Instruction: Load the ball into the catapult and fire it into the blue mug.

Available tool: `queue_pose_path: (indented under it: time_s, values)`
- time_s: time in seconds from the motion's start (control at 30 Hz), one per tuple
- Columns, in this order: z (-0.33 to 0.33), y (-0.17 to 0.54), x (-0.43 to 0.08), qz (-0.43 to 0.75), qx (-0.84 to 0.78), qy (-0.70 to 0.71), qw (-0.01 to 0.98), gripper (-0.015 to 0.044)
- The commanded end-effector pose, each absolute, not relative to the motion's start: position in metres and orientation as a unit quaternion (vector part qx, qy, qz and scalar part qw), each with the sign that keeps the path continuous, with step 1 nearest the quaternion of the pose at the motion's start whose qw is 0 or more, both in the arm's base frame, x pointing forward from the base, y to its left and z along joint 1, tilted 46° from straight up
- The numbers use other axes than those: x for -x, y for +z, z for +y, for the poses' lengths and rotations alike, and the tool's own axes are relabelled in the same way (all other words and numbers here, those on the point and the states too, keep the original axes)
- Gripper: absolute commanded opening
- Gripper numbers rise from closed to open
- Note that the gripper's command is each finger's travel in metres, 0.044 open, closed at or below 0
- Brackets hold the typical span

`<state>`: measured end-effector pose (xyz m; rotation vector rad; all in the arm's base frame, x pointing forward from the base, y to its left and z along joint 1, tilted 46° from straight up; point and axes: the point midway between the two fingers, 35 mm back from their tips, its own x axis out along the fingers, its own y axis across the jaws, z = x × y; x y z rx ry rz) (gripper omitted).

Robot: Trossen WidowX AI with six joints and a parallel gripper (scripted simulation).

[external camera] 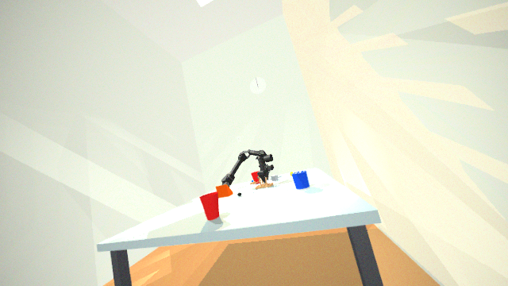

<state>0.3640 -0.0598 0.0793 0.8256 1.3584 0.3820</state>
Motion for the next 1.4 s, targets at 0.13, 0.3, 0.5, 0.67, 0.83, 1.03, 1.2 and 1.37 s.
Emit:
queue_pose_path:
  time_s: [0.13, 0.3, 0.5, 0.67, 0.83, 1.03, 1.2, 1.37]
  values:
    - [-0.052, 0.072, -0.366, 0.604, -0.372, 0.171, 0.684, 0.0440]
    - [-0.054, 0.074, -0.365, 0.606, -0.369, 0.171, 0.684, 0.0309]
    - [-0.054, 0.074, -0.365, 0.606, -0.369, 0.171, 0.684, 0.0151]
    - [-0.054, 0.074, -0.365, 0.606, -0.369, 0.171, 0.684, 0.0118]
    - [-0.076, 0.096, -0.359, 0.606, -0.368, 0.170, 0.684, 0.0006]
    - [-0.096, 0.102, -0.356, 0.608, -0.372, 0.166, 0.682, 0.0000]
    - [-0.153, 0.050, -0.360, 0.615, -0.402, 0.134, 0.666, 0.0000]
    - [-0.207, -0.010, -0.346, 0.619, -0.435, 0.105, 0.645, 0.0000]
